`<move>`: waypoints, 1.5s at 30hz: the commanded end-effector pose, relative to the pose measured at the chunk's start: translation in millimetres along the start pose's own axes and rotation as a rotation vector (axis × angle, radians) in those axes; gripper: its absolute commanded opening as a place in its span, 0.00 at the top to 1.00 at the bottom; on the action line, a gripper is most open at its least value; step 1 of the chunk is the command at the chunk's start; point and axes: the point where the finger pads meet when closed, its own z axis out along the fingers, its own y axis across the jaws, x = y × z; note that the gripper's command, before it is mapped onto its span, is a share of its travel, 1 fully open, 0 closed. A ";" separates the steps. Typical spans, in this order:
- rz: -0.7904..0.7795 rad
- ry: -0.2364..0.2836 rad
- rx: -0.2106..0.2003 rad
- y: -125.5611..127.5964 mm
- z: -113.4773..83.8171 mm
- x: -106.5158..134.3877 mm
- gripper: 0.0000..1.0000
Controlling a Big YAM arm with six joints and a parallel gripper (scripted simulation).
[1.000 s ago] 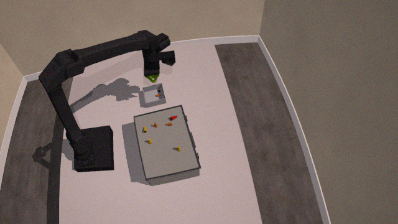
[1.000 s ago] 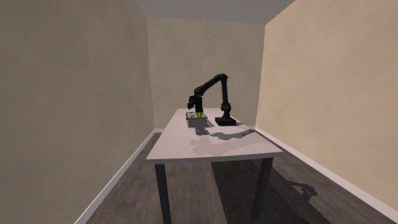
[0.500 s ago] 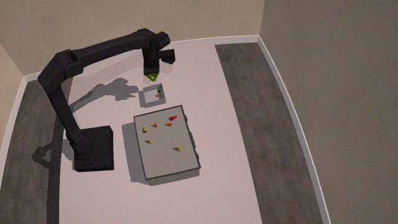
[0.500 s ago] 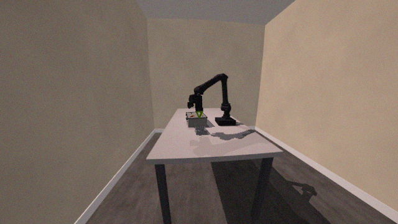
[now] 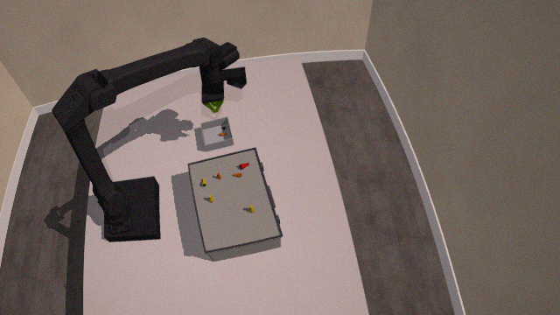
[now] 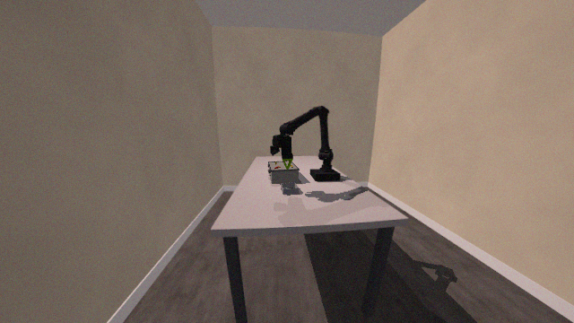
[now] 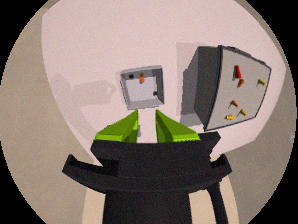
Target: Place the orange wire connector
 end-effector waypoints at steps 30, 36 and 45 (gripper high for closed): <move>-0.002 -0.064 -0.057 20.8 -48.1 -15.8 0.75; -0.001 -0.068 -0.061 20.4 -52.7 -15.6 0.75; -0.001 -0.067 -0.060 20.1 -57.1 -15.3 0.75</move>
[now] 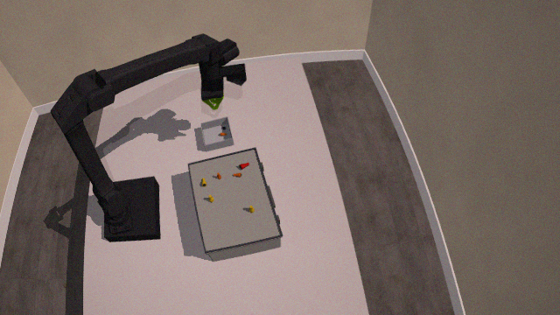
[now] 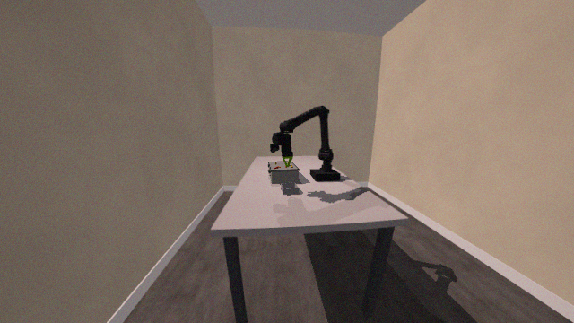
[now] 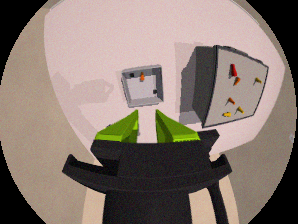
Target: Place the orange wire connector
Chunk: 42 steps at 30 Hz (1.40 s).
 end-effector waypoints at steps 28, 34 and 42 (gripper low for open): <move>-0.001 -0.068 -0.061 19.3 -56.6 -14.4 0.75; -0.001 -0.068 -0.061 19.1 -59.3 -14.2 0.75; -0.001 -0.068 -0.061 19.1 -63.0 -13.9 0.75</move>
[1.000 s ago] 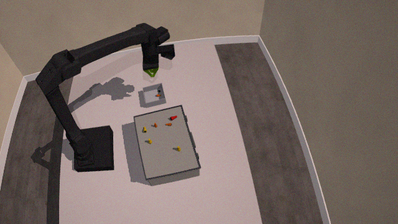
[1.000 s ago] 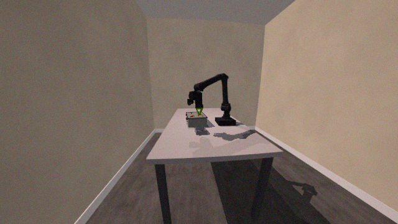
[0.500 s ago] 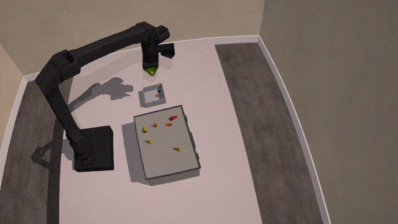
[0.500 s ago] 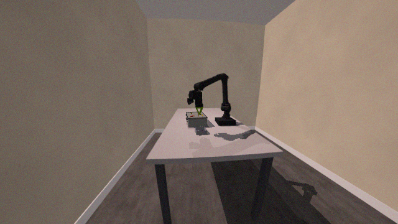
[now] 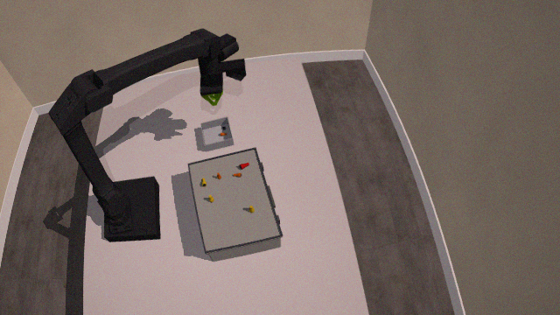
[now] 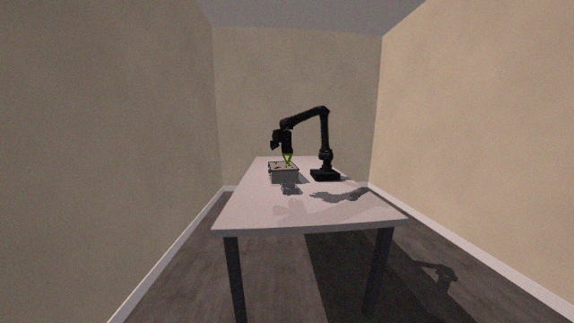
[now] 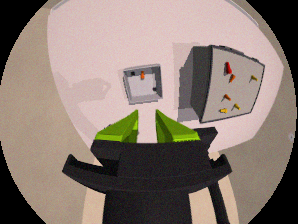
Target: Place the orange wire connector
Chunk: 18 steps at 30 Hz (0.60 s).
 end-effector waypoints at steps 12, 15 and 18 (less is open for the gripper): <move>-0.001 -0.065 -0.059 19.0 -43.1 -14.4 0.75; -0.001 -0.064 -0.058 19.1 -42.5 -14.5 0.75; -0.001 -0.064 -0.057 19.1 -42.2 -14.5 0.75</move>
